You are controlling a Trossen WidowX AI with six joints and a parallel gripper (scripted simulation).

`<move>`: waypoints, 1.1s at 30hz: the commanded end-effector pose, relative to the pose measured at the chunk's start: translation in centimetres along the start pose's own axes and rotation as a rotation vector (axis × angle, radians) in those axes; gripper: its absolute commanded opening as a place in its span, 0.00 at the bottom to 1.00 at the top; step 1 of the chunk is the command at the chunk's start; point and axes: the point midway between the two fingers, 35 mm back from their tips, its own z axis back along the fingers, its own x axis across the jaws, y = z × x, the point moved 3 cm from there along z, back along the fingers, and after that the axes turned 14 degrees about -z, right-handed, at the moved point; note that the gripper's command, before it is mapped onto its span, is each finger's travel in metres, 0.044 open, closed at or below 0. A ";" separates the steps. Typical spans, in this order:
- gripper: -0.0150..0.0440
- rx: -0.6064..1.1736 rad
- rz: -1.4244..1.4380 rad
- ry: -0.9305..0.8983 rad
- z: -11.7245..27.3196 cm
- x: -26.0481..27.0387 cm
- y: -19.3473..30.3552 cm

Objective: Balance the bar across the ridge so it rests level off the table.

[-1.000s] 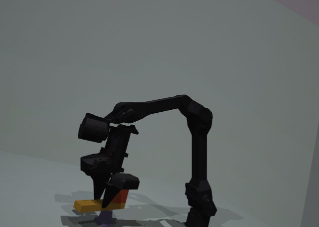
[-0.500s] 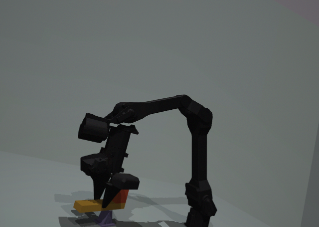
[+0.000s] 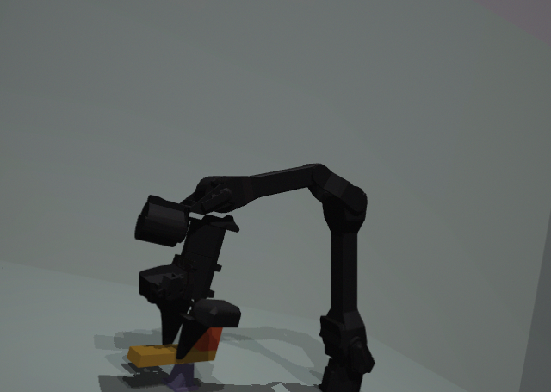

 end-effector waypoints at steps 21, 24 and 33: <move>0.54 0.000 0.000 0.000 0.0 0.0 0.0; 0.55 0.000 0.000 0.000 0.0 0.0 0.0; 0.57 0.000 0.000 0.000 0.0 0.0 0.0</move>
